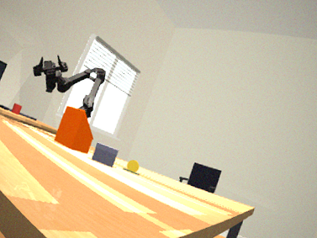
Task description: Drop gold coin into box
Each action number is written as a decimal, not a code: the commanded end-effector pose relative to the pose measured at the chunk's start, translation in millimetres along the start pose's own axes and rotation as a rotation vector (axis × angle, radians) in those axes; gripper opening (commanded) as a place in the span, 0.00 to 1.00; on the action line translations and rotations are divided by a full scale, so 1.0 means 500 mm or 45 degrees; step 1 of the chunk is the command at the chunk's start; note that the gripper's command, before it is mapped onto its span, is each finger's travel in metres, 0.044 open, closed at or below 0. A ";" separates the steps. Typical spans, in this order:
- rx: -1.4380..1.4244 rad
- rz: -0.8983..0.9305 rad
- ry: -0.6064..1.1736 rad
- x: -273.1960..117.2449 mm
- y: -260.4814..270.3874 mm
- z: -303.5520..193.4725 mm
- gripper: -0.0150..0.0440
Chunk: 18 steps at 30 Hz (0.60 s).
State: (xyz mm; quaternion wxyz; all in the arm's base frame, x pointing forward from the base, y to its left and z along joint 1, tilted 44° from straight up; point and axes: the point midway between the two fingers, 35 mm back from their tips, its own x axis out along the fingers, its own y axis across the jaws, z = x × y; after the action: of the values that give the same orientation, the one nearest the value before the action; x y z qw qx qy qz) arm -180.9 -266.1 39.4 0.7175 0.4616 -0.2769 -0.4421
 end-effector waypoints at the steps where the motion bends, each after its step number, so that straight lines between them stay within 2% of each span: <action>1: 0.001 -0.003 0.005 0.004 -0.001 -0.001 0.89; 9: -0.003 0.018 0.329 0.194 0.022 -0.069 0.53; 18: -0.104 0.071 0.764 0.387 0.117 -0.240 0.53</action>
State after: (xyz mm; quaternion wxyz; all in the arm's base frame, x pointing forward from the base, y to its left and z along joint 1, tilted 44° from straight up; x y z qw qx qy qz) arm -18.9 -368.6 37.6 0.7816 0.5319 -0.0945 -0.3120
